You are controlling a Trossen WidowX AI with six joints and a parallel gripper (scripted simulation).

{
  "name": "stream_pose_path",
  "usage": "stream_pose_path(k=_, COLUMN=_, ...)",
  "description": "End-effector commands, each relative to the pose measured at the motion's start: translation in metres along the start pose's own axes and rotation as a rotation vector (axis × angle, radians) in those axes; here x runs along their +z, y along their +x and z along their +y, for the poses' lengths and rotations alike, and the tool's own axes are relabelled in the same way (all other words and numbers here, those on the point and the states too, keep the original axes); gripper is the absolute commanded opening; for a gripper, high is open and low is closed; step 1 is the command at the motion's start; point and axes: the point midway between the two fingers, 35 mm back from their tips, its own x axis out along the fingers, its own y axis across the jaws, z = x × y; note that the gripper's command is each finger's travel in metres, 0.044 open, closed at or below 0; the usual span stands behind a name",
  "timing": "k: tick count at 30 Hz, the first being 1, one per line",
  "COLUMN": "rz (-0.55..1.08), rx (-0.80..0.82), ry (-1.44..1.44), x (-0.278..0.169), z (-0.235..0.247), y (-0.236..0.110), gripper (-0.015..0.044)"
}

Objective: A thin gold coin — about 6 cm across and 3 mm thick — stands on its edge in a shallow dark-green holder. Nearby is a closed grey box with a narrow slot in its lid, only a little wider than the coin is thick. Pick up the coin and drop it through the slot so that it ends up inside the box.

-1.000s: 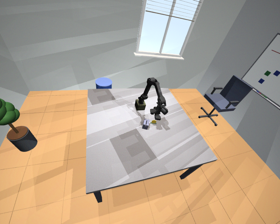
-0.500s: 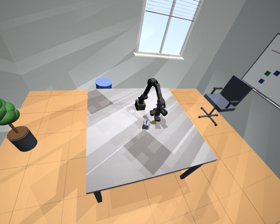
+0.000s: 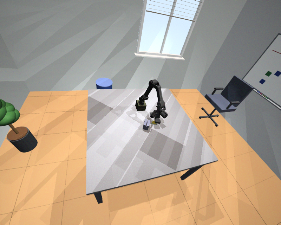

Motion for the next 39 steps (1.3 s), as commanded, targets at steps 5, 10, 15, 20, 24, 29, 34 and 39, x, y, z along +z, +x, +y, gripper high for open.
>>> stream_pose_path(k=5, rz=-0.001, rx=-0.011, ry=0.005, x=0.001, z=-0.003, y=0.016, gripper=0.0161)
stream_pose_path(k=10, rz=0.000, rx=-0.011, ry=0.006, x=0.001, z=-0.003, y=0.024, gripper=0.0161)
stream_pose_path(k=15, rz=0.000, rx=-0.010, ry=0.007, x=0.001, z=-0.004, y=0.032, gripper=0.0161)
stream_pose_path(k=20, rz=0.000, rx=-0.010, ry=0.008, x=0.001, z=-0.005, y=0.039, gripper=0.0161)
stream_pose_path(k=24, rz=0.000, rx=-0.010, ry=0.008, x=0.001, z=-0.005, y=0.039, gripper=0.0082)
stream_pose_path(k=29, rz=0.000, rx=-0.010, ry=0.008, x=0.001, z=-0.005, y=0.039, gripper=0.0000)
stream_pose_path(k=34, rz=0.000, rx=-0.010, ry=0.008, x=0.001, z=-0.005, y=0.039, gripper=0.0000)
stream_pose_path(k=39, rz=0.000, rx=-0.010, ry=0.008, x=0.001, z=-0.005, y=0.039, gripper=0.0000)
